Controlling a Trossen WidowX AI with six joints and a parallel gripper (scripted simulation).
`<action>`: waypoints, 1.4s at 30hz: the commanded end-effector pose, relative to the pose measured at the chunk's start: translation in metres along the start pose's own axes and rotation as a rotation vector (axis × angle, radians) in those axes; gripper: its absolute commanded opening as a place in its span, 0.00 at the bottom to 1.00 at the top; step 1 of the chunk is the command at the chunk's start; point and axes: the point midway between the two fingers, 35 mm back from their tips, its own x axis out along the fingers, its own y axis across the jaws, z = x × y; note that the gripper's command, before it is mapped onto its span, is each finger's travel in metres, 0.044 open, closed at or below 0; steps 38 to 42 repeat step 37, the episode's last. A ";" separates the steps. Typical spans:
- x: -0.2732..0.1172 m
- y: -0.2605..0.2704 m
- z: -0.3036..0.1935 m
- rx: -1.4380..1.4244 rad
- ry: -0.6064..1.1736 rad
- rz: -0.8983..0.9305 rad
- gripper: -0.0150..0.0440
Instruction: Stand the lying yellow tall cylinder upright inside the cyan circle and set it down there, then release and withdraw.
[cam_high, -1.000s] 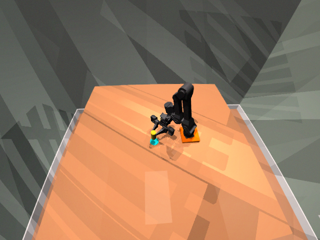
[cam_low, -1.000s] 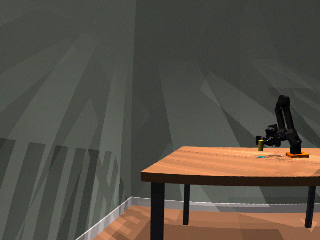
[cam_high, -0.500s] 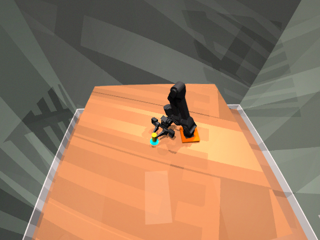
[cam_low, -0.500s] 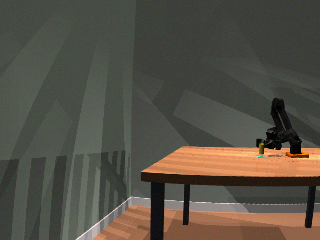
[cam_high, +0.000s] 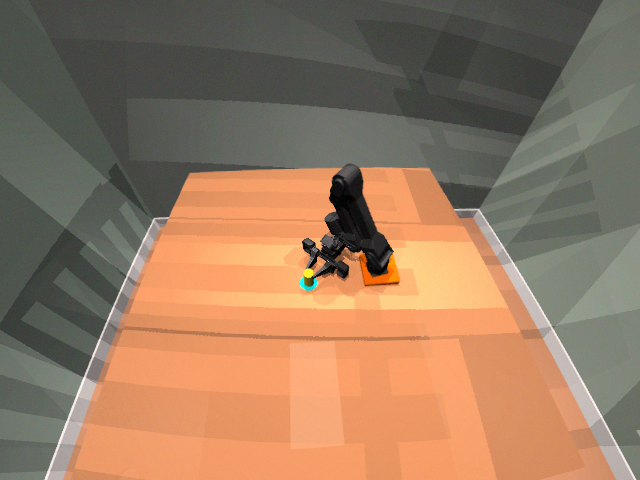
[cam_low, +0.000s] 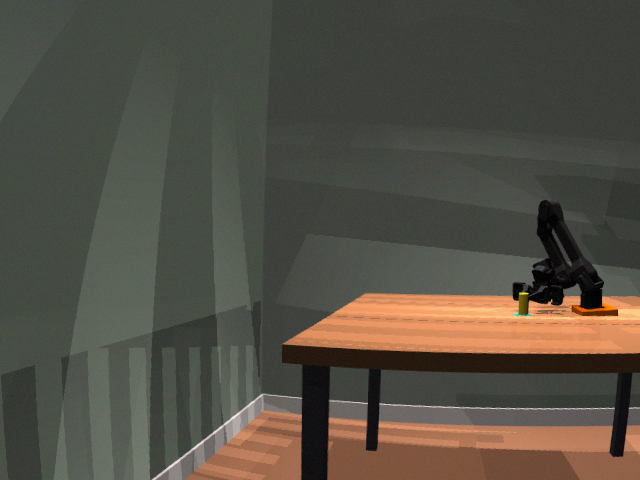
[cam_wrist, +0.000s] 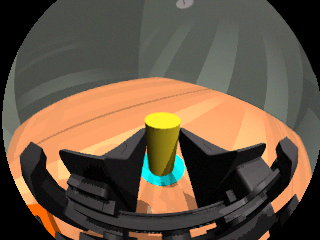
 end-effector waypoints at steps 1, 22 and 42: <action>0.000 -0.001 0.000 -0.007 0.002 -0.003 0.43; -0.001 -0.005 0.011 -0.003 -0.004 -0.006 0.93; -0.007 -0.012 0.051 0.011 -0.020 -0.014 0.93</action>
